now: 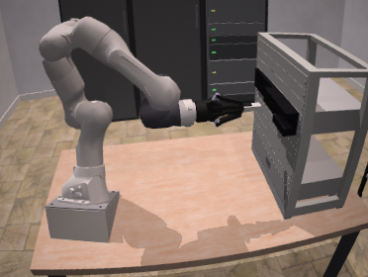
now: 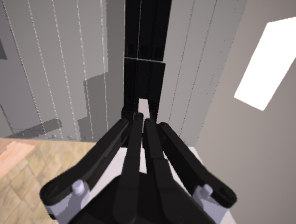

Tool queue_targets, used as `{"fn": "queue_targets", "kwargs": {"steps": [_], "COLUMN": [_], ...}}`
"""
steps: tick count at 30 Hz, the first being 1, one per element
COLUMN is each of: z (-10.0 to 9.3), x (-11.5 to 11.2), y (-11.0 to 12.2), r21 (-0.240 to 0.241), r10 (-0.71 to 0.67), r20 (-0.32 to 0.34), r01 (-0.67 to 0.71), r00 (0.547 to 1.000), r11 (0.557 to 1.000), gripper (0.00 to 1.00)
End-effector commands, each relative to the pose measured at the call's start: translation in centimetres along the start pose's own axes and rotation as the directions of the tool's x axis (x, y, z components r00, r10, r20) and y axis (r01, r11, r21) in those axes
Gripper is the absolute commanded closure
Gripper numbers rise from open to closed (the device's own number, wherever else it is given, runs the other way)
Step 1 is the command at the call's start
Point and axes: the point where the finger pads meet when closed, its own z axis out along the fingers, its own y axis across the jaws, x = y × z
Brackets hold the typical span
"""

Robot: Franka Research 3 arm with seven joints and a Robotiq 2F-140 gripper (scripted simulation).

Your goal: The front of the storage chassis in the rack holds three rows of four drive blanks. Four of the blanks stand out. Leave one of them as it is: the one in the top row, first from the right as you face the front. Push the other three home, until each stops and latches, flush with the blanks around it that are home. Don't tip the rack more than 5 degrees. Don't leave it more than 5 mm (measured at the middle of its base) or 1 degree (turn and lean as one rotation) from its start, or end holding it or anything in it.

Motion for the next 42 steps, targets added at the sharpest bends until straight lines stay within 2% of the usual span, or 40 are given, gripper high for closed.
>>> {"fn": "queue_targets", "kwargs": {"steps": [1, 8, 15, 21, 24, 42], "z": [-0.5, -0.7, -0.5, 2.4, 3.2, 3.2], "x": [1.1, 2.2, 2.3, 2.2, 2.2, 2.2], "y": [-0.2, -0.3, -0.3, -0.3, -0.3, -0.3], "r21": [0.004, 0.003, 0.004, 0.014, 0.016, 0.016], "r10": [-0.036, -0.035, -0.036, -0.050, -0.051, -0.051], "r20": [0.024, 0.018, 0.016, 0.008, 0.006, 0.006], "r01": [0.036, 0.035, 0.036, 0.050, 0.051, 0.051], "r00": [0.999, 0.999, 0.999, 0.999, 0.999, 0.999], "r11": [0.999, 0.999, 0.999, 0.999, 0.999, 0.999], "gripper": [1.00, 1.00, 1.00, 1.00, 1.00, 1.00]}}
